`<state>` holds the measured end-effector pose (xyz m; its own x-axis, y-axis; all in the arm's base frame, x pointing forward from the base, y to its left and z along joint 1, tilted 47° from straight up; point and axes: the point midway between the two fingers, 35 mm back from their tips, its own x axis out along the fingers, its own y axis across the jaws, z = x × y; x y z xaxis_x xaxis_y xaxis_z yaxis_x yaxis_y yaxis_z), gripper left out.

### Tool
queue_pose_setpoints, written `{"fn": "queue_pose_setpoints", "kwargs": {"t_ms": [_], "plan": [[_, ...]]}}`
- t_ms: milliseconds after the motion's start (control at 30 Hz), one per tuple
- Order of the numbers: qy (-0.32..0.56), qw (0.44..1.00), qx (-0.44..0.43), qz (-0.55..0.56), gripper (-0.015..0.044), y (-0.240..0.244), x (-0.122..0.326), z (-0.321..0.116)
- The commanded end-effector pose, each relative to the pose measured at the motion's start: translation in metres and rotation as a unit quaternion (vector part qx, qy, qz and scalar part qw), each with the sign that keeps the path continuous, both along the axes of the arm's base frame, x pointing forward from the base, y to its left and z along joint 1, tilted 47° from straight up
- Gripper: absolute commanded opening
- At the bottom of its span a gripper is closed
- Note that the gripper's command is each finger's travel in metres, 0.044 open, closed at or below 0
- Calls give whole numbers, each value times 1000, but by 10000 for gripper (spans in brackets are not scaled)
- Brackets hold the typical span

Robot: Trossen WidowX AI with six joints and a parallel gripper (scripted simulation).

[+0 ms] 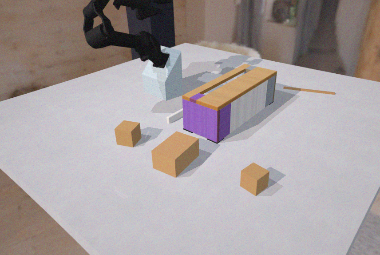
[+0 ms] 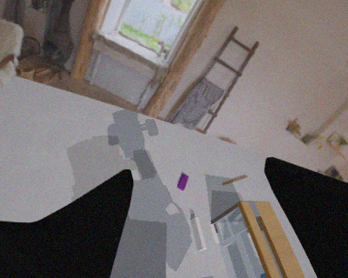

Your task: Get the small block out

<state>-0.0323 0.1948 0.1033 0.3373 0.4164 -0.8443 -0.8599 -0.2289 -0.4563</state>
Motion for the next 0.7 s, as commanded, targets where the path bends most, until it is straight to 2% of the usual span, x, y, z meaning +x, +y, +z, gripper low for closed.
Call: {"fn": "queue_pose_setpoints", "kwargs": {"t_ms": [0, 367, 667], "plan": [[-2, 1000, -3, -3, 400, 1, 1, 0], [-98, 961, -202, -160, 400, 16, 106, -16], [-80, 876, -397, -262, 400, -15, 205, -38]]}}
